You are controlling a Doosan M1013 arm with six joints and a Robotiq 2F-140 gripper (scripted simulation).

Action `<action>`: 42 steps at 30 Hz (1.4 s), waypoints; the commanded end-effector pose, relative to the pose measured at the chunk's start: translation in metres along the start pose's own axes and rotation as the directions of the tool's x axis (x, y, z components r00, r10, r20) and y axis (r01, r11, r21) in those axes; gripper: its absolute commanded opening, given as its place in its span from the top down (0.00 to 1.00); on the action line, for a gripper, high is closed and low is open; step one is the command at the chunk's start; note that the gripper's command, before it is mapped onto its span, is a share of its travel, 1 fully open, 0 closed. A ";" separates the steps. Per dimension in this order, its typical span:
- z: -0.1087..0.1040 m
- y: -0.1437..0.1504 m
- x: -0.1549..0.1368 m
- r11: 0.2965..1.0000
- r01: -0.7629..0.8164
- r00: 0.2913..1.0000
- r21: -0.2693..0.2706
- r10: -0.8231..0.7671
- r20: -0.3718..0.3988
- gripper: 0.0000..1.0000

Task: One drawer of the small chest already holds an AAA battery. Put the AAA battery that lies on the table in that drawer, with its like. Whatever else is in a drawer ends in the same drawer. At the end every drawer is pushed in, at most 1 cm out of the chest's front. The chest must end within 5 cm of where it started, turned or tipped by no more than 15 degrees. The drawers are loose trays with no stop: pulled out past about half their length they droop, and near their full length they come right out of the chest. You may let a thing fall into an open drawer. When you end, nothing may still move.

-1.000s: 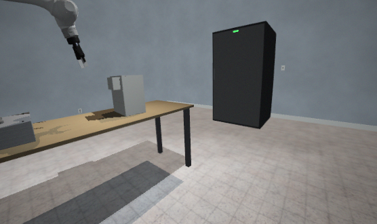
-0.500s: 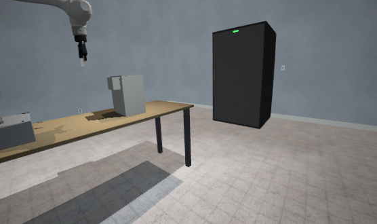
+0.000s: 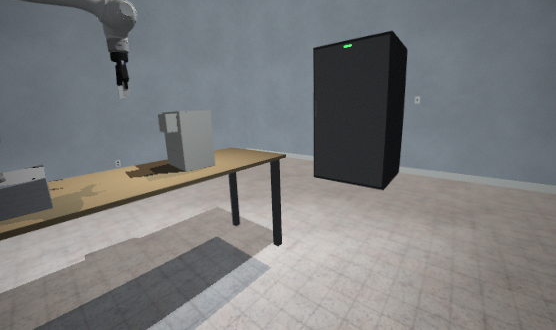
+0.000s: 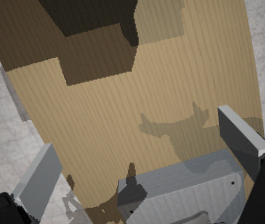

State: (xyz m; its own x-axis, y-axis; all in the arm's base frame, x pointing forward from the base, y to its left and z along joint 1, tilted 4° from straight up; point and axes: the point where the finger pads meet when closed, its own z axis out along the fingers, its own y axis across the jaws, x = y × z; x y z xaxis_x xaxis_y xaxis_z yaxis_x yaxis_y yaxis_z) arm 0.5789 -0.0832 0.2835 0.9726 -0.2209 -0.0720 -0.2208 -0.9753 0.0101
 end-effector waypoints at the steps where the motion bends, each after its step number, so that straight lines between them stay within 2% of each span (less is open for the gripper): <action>1: 0.000 0.000 -0.001 1.000 0.000 1.000 0.000 0.000 0.000 0.00; 3: 0.003 0.006 -0.020 1.000 0.000 1.000 0.000 0.000 0.000 0.00; 5: 0.010 0.015 -0.058 1.000 0.000 1.000 0.000 0.000 0.000 0.00; 6: 0.010 0.015 -0.058 1.000 0.000 1.000 0.000 0.000 0.000 0.00; 7: 0.014 0.019 -0.076 1.000 0.000 1.000 0.000 0.000 0.000 0.00; 8: 0.014 0.019 -0.076 1.000 0.000 1.000 0.000 0.000 0.000 0.00; 9: 0.017 0.022 -0.089 1.000 0.000 1.000 0.000 0.000 0.000 0.00; 18: 0.019 0.024 -0.096 1.000 0.000 1.000 0.000 0.000 -0.005 0.00; 23: 0.023 0.024 -0.093 1.000 0.000 0.999 0.000 0.000 -0.048 0.00; 28: 0.032 0.024 -0.083 1.000 0.000 0.987 0.000 0.000 -0.158 0.00; 30: 0.032 0.024 -0.083 1.000 0.000 0.987 0.000 0.000 -0.158 0.00; 36: 0.051 0.024 -0.064 1.000 0.000 0.927 0.000 0.000 -0.376 0.00; 42: 0.075 0.024 -0.039 1.000 0.000 0.785 0.000 0.000 -0.619 0.00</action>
State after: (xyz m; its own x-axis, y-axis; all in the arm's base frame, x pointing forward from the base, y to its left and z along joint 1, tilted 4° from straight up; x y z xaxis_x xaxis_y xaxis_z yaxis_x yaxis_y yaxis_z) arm 0.5109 -0.0928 0.2355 0.9157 -0.2041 0.3462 -0.2217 -0.9751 0.0114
